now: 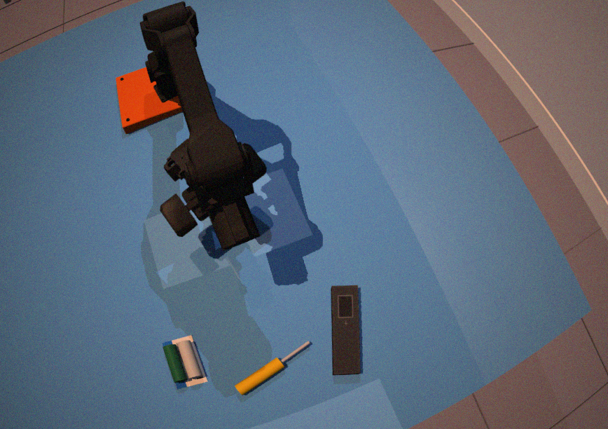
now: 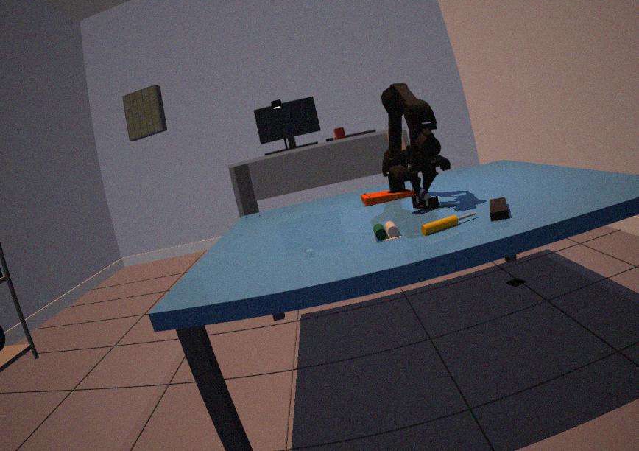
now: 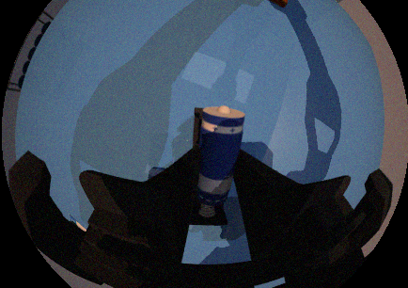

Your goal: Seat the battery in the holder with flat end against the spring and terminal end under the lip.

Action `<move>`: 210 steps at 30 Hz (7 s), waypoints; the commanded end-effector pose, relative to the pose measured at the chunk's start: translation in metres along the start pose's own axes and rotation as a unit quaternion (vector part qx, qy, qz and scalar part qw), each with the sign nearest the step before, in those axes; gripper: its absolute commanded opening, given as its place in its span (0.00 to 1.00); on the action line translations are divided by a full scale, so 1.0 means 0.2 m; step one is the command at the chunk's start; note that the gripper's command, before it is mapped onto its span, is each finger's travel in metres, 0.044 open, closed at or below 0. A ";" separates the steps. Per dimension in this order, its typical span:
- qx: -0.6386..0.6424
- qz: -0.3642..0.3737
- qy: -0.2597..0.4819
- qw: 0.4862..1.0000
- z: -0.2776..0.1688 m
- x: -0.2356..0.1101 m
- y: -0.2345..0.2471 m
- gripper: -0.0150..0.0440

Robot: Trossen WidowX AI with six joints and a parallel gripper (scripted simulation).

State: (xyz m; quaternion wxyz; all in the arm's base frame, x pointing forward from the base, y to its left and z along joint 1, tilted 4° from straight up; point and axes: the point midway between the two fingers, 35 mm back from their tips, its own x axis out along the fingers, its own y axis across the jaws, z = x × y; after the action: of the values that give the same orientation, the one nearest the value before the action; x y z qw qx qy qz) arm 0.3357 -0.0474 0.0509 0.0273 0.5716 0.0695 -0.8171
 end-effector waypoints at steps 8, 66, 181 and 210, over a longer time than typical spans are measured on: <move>0.002 0.000 -0.037 0.999 -0.02 0.02 0.00 0.40; 0.002 0.003 -0.011 1.000 -0.14 0.02 0.00 0.40; 0.002 0.008 0.170 0.985 -0.03 0.13 0.00 0.40; 0.005 0.010 0.172 0.985 0.01 0.00 0.01 0.71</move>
State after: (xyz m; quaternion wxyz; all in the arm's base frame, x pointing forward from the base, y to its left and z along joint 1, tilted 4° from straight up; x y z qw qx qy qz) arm 0.3331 -0.0477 0.0415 0.0196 0.7036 0.0632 -0.7075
